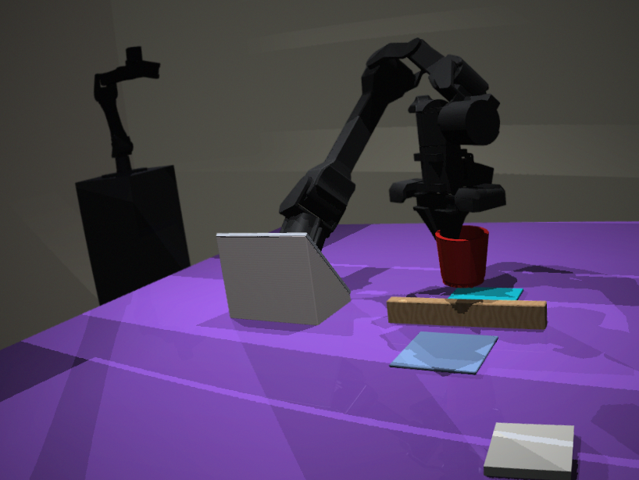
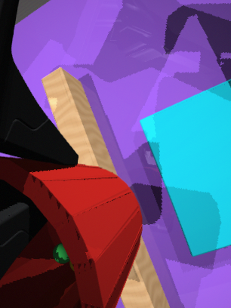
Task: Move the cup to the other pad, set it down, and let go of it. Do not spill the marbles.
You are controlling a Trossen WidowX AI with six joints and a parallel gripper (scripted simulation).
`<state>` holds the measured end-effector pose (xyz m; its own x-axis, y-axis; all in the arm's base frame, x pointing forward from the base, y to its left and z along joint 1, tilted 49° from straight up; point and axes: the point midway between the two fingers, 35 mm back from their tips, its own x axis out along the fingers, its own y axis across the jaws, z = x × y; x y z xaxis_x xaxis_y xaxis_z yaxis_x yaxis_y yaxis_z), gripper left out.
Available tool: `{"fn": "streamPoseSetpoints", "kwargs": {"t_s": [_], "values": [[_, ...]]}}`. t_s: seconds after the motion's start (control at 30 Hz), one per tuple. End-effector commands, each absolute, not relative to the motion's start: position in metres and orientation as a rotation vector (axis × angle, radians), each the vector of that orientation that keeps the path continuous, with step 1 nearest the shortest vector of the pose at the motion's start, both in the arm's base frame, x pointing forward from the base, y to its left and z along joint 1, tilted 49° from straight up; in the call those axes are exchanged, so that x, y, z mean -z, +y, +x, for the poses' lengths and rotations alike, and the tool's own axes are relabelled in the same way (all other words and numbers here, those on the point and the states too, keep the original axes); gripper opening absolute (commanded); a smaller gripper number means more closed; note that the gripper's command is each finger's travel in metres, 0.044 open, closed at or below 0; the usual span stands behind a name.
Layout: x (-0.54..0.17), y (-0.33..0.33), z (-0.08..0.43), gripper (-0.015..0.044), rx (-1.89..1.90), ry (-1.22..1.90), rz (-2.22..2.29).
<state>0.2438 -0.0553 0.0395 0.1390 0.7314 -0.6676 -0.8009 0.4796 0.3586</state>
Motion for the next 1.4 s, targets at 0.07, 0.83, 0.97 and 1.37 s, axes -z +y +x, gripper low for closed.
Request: {"fn": "streamPoseSetpoints", "kwargs": {"t_s": [0.07, 0.83, 0.97, 1.37], "values": [[-0.050, -0.046, 0.244, 0.0000, -1.106, 0.905, -0.085], [-0.090, -0.012, 0.248, 0.0000, -1.107, 0.904, -0.084], [-0.098, -0.006, 0.248, 0.0000, -1.107, 0.904, -0.084], [-0.109, 0.008, 0.249, 0.0000, -1.108, 0.903, -0.083]]}}
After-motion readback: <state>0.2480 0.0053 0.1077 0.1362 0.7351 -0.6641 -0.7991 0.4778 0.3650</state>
